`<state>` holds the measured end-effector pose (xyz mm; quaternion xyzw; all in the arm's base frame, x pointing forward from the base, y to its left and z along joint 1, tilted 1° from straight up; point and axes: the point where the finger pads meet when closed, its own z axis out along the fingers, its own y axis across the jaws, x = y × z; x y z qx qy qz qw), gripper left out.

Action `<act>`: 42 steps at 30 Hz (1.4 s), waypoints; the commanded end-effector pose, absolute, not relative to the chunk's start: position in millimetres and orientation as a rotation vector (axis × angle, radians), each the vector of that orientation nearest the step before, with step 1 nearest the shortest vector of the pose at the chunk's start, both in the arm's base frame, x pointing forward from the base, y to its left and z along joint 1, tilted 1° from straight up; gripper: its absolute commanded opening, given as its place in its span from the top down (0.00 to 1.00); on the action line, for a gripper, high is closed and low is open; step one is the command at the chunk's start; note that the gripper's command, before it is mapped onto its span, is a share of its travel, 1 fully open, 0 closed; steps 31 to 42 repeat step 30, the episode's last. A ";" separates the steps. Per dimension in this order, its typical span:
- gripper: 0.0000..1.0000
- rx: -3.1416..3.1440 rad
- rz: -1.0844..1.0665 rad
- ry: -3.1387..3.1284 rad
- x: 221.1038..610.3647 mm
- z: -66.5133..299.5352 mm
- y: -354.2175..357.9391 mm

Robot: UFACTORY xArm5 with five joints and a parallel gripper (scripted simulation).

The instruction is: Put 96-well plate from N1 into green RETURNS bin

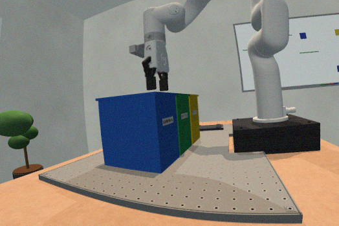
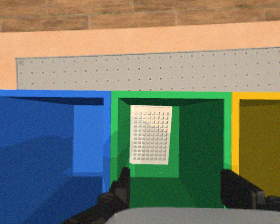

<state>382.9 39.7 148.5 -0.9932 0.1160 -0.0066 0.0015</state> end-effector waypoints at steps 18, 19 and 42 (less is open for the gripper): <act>0.00 -3.117 -0.026 0.364 383.9 155.1 39.7; 0.00 -3.117 -0.026 0.364 383.9 157.8 39.7; 0.00 -3.117 -0.026 0.364 383.8 165.8 39.7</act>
